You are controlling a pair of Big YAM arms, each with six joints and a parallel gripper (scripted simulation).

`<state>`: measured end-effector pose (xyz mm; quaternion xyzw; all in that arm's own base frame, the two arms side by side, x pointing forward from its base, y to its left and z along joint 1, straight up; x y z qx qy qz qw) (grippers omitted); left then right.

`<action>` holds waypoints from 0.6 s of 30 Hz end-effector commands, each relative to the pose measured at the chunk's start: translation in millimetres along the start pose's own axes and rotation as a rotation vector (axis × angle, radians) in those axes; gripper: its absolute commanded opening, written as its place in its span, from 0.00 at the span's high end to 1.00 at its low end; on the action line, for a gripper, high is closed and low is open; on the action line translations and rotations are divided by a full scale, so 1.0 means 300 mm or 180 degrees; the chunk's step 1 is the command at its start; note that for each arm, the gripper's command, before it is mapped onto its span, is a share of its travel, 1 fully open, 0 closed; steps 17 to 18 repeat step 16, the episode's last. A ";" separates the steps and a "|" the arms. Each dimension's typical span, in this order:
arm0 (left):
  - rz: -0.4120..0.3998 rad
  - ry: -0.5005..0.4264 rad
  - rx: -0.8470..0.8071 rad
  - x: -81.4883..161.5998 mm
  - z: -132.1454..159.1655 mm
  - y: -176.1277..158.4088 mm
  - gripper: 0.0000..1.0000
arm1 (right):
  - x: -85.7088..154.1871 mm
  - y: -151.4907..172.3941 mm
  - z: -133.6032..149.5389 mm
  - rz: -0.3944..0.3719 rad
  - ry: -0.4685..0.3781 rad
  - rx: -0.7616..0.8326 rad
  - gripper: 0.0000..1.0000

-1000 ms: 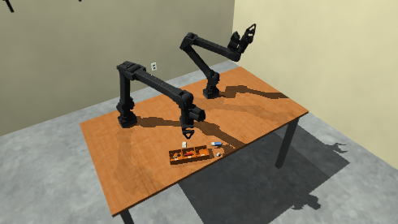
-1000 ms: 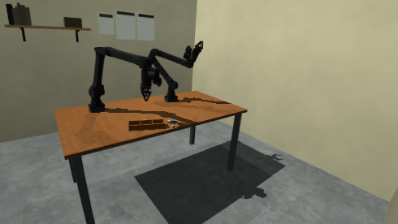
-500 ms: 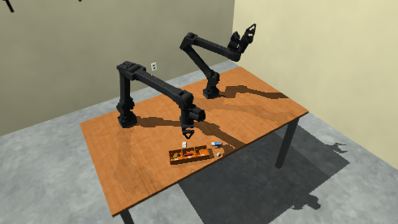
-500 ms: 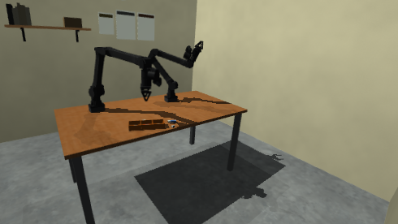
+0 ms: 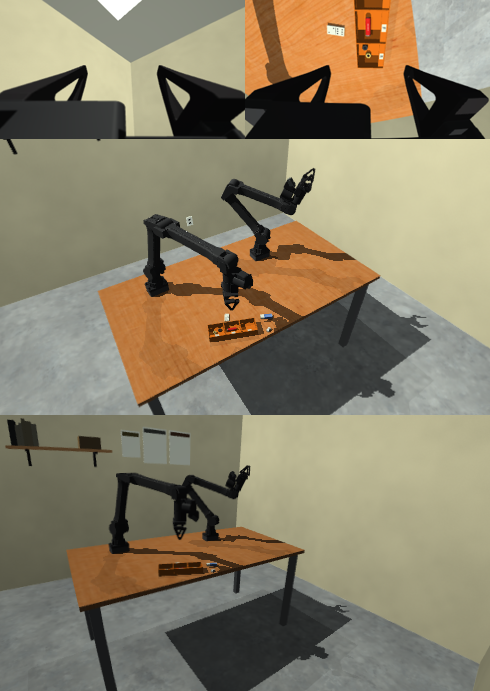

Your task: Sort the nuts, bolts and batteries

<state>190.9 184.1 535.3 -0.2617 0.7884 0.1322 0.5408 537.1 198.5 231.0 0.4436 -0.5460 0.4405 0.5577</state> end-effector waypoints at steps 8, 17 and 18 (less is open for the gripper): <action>0.0001 -0.0104 -0.0051 -0.003 -0.033 0.008 0.00 | 0.125 -0.030 -0.041 0.0191 -0.0134 -0.0003 0.00; 0.0001 -0.0104 -0.0051 -0.003 -0.033 0.008 0.00 | 0.125 -0.030 -0.041 0.0191 -0.0134 -0.0003 0.00; 0.0001 -0.0104 -0.0051 -0.003 -0.033 0.008 0.00 | 0.125 -0.030 -0.041 0.0191 -0.0134 -0.0003 0.00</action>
Point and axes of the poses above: on each arm, the point where the finger pads meet when closed, its own x axis back along the fingers, its own y axis across the jaws, z = x × y, the point moved 5 cm from there along x, back along the fingers, and after that the axes turned 11 degrees about x, right-handed, at the moved point
